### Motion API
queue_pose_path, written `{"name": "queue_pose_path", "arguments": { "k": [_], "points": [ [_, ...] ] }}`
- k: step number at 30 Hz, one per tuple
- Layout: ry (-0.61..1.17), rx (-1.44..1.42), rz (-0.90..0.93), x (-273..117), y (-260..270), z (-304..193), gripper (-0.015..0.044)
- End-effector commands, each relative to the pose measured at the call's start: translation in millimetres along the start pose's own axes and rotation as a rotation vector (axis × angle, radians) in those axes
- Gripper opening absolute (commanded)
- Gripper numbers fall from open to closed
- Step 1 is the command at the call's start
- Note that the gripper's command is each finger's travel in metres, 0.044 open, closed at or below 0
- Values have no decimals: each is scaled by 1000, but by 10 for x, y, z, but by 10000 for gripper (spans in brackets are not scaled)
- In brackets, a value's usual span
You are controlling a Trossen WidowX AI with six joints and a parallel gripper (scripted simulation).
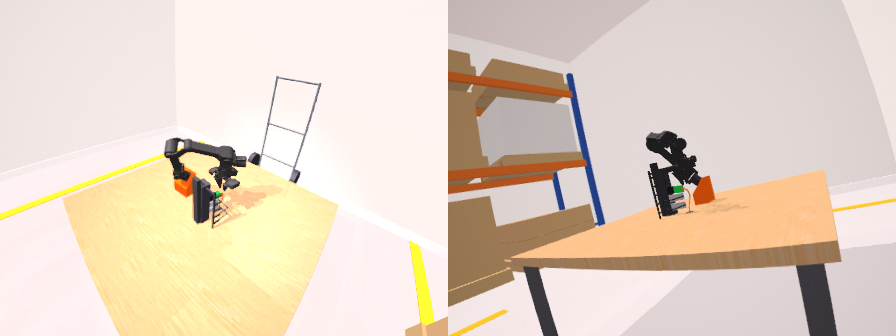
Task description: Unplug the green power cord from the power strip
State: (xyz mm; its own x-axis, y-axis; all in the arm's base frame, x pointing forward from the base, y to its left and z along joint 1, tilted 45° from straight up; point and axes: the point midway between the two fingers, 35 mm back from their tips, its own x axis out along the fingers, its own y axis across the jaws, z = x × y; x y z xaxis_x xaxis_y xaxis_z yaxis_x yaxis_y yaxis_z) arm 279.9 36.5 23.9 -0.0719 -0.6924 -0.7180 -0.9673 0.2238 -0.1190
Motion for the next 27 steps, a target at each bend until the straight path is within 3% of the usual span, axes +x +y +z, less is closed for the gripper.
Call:
{"name": "queue_pose_path", "arguments": {
  "k": [1,27],
  "points": [
    [-3,6,-5,-60,-2,4,160],
    [-1,5,-4,-58,4,-339,160]
  ]
}}
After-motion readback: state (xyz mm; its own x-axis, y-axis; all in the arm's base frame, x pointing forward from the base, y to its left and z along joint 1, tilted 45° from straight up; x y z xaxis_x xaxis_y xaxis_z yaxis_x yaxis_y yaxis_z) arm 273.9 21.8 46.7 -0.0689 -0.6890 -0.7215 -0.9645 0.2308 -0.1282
